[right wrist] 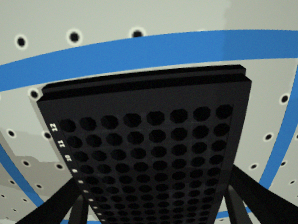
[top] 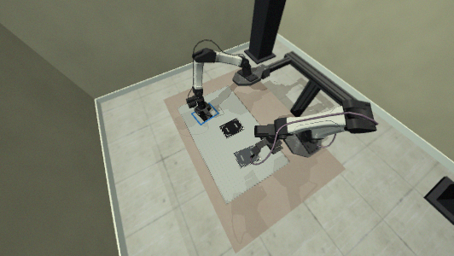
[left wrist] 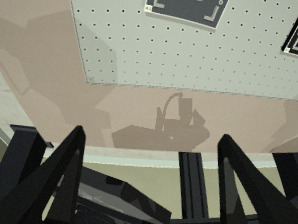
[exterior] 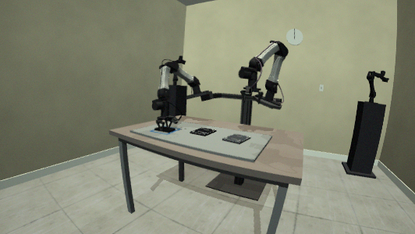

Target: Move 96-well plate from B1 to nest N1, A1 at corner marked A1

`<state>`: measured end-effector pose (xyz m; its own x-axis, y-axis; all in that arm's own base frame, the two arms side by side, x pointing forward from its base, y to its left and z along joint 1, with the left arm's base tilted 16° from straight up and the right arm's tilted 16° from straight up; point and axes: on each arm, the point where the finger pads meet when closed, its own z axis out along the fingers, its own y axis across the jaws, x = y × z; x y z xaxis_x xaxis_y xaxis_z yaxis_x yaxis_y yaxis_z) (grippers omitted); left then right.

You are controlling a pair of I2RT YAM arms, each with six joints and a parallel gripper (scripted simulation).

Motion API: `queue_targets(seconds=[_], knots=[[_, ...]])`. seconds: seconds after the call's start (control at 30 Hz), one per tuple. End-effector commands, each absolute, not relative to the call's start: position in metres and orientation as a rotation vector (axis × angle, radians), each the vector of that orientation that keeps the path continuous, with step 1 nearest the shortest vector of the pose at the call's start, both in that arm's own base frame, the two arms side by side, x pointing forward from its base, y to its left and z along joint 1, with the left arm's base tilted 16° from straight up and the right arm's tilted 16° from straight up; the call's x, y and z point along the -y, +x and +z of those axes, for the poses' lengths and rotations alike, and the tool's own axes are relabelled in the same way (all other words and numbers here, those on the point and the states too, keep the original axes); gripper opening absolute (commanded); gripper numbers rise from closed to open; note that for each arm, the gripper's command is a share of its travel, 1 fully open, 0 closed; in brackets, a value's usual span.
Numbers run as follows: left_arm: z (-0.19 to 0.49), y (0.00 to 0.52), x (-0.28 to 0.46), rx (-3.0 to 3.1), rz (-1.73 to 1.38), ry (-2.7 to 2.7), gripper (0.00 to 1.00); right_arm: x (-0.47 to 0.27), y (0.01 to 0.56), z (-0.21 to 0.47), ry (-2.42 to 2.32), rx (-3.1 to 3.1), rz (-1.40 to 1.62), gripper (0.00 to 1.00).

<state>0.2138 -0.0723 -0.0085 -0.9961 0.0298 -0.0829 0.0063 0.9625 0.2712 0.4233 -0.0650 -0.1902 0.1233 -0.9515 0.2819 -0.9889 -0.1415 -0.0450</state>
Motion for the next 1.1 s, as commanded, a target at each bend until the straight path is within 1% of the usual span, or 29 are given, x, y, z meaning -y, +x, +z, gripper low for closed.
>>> queue_targets(seconds=[0.0, 1.07], knots=[[-0.006, 0.207, 0.071, -3.036, 0.415, 0.028, 1.0, 0.064, 0.425, -0.186, 2.241, 1.953, 0.375, 0.0], [-0.006, 0.207, 0.071, -3.036, 0.415, 0.028, 1.0, 0.047, 0.421, -0.137, 2.251, 1.949, 0.382, 0.0]])
